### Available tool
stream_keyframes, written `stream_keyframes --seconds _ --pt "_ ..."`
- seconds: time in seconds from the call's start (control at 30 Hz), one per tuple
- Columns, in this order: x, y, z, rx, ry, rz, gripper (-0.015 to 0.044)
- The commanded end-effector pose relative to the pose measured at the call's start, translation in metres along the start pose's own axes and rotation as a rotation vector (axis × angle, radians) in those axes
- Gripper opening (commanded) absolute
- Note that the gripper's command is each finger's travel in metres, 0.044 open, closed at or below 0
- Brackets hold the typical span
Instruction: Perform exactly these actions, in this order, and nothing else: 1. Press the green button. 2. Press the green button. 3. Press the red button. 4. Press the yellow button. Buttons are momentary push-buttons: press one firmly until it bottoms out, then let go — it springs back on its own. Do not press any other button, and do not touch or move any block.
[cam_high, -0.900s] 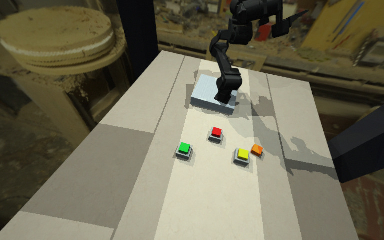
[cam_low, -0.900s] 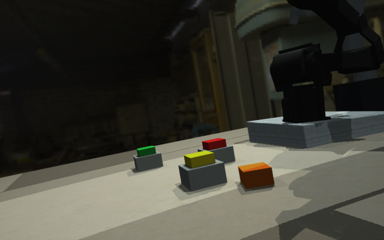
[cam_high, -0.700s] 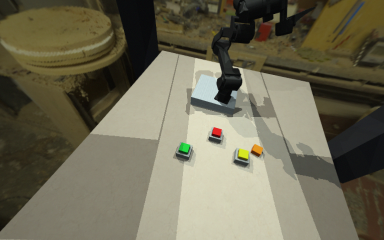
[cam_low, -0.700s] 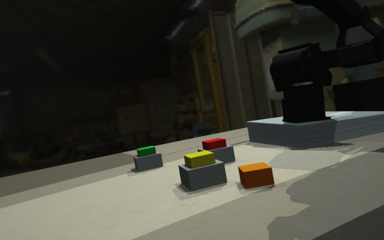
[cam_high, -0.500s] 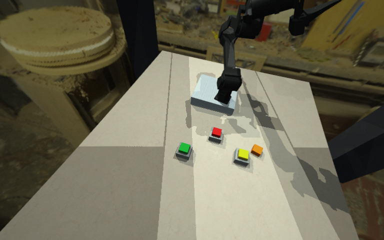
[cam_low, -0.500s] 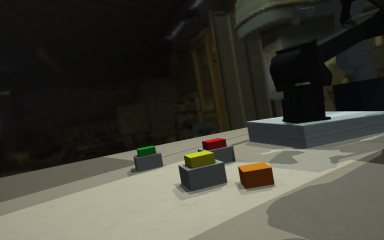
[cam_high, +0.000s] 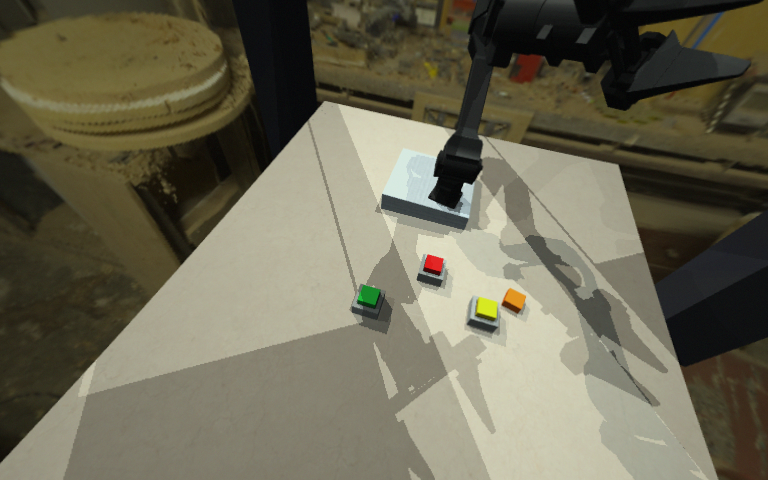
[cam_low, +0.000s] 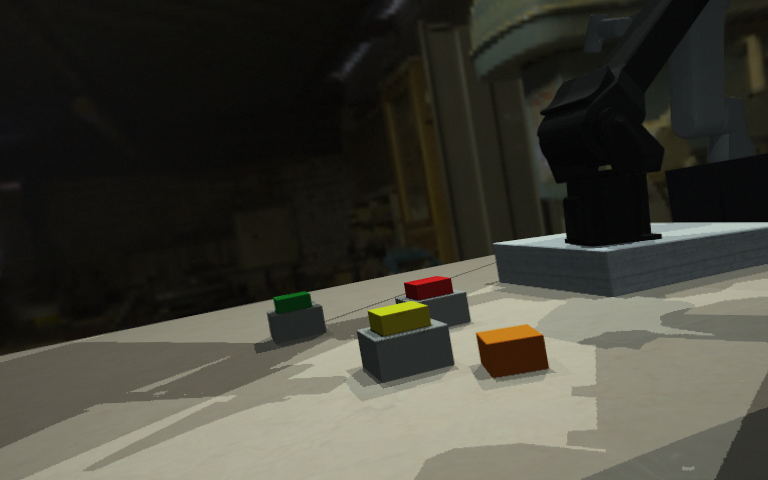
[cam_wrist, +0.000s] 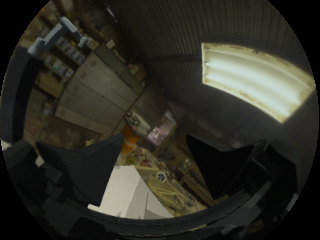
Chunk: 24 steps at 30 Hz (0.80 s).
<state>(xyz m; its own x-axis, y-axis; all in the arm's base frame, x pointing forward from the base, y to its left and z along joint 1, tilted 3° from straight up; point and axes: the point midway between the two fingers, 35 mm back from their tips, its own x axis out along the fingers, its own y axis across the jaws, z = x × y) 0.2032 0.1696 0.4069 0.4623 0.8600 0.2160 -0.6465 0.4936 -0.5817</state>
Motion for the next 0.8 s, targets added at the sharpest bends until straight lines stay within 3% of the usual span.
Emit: stream_keyframes --seconds 0.0,0.33,0.57,0.77 --pt "0.011 -0.029 -0.073 0.213 0.294 -0.077 0.0400" --pt "-0.029 -0.046 -0.220 0.600 0.918 -0.204 0.0400" --pt "-0.095 -0.030 -0.294 0.848 1.388 -0.250 0.0400" --pt "-0.163 -0.007 -0.324 1.043 1.803 -0.225 0.0400"
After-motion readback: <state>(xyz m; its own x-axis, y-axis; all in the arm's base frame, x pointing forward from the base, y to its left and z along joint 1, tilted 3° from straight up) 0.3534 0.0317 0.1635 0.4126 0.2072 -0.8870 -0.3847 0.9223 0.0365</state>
